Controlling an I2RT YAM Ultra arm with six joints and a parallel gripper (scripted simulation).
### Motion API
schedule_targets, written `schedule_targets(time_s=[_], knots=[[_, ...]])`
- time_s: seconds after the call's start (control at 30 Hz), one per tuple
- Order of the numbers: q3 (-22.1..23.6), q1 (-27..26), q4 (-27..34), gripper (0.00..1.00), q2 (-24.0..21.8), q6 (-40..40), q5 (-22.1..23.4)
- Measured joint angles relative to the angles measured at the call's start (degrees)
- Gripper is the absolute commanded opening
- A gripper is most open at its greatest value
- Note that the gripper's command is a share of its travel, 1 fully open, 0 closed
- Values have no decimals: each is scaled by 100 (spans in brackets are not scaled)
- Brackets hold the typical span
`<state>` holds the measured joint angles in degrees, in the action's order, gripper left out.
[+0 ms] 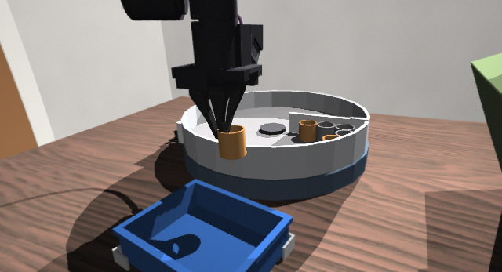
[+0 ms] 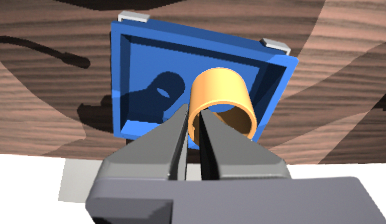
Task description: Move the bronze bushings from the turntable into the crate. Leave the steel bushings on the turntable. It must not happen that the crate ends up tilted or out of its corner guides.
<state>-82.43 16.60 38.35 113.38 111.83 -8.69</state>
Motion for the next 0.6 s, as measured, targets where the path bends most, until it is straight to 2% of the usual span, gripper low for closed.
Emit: schedule_targets(time_s=[0.27, 0.6], knots=[[-1051, 426, 476, 0, 647, 446, -144], [-1639, 551, 872, 0, 977, 691, -238]])
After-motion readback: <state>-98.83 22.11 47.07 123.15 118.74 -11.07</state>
